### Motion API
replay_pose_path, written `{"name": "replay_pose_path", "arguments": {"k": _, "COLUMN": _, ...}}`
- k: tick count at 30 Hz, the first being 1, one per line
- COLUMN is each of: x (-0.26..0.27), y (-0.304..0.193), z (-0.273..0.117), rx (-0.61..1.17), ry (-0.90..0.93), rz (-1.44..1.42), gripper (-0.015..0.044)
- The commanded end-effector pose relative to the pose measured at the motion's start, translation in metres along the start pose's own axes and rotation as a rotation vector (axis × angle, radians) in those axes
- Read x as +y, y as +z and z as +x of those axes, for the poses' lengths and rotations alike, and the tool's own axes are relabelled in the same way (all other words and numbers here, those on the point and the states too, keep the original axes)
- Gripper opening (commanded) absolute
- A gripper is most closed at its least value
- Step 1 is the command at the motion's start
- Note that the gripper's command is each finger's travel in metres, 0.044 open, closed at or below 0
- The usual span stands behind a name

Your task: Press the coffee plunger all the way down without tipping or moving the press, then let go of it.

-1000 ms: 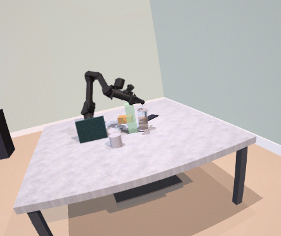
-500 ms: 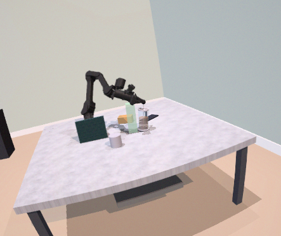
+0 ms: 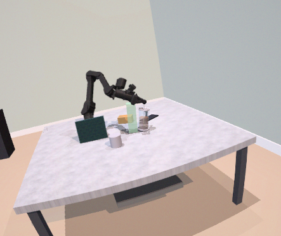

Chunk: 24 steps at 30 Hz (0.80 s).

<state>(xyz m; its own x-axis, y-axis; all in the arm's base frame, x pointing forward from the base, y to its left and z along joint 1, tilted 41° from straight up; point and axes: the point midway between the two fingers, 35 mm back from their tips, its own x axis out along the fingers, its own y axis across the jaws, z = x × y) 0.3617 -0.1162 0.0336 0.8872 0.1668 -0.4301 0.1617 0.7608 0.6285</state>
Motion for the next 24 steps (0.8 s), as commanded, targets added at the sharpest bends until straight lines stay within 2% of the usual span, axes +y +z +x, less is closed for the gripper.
{"name": "replay_pose_path", "arguments": {"k": 1, "x": 0.0005, "y": -0.0183, "z": 0.0069, "rx": 0.054, "ry": -0.001, "rz": 0.017, "gripper": 0.0126}}
{"name": "replay_pose_path", "arguments": {"k": 24, "x": 0.0004, "y": -0.0153, "z": 0.0120, "rx": 0.054, "ry": -0.001, "rz": 0.017, "gripper": 0.0126}}
